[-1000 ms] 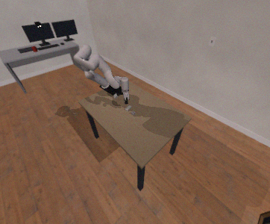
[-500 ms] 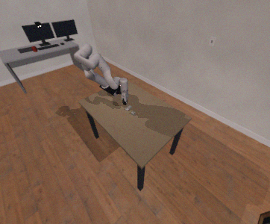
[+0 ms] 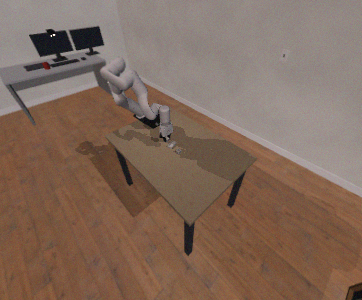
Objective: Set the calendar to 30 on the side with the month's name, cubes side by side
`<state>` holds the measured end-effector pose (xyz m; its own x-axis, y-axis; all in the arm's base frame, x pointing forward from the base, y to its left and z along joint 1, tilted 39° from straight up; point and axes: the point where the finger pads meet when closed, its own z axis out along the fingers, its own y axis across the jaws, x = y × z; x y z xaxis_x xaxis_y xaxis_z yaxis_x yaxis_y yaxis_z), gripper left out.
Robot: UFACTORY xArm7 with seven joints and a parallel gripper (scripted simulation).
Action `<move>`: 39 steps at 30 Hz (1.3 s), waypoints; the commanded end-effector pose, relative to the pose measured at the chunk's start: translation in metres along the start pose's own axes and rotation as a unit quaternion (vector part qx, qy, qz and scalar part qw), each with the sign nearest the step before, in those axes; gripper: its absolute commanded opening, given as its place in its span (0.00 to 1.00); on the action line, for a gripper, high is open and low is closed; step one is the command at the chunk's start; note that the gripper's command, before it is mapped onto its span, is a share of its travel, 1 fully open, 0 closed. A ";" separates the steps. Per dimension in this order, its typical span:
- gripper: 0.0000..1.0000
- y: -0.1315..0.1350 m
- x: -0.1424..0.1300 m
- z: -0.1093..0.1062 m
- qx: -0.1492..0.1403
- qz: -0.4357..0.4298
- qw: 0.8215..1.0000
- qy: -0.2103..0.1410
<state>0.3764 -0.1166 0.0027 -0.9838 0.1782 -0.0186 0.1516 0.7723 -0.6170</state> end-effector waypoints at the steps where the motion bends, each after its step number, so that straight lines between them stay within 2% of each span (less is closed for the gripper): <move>1: 0.29 -0.004 -0.003 -0.001 0.002 0.086 0.996 -0.005; 4: 0.29 -0.007 -0.003 -0.001 0.002 0.129 0.992 -0.006; 7: 0.29 -0.012 -0.005 0.000 0.002 0.203 0.979 -0.007; 10: 0.29 -0.012 -0.005 0.000 0.002 0.204 0.979 -0.007; 12: 0.29 -0.017 -0.006 0.000 0.001 0.273 0.962 -0.008; 16: 0.29 -0.021 -0.008 0.000 0.001 0.336 0.942 -0.009; 18: 0.29 -0.025 -0.009 0.000 0.001 0.386 0.922 -0.010; 19: 0.29 -0.026 -0.009 0.000 0.001 0.392 0.920 -0.011; 22: 0.29 -0.031 -0.010 0.000 0.001 0.459 0.888 -0.012; 23: 0.29 -0.031 -0.011 0.000 0.001 0.462 0.887 -0.012; 25: 0.29 -0.034 -0.011 0.000 0.000 0.499 0.866 -0.013; 27: 0.29 -0.034 -0.011 0.000 0.000 0.499 0.866 -0.013; 31: 0.29 -0.039 -0.013 0.000 0.000 0.552 0.833 -0.015; 34: 0.29 -0.041 -0.013 0.000 0.000 0.576 0.817 -0.016; 39: 0.29 -0.043 -0.014 0.000 -0.001 0.591 0.807 -0.017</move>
<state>0.3820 -0.1524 0.0284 -0.1678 0.7734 -0.6113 0.9830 0.0842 -0.1634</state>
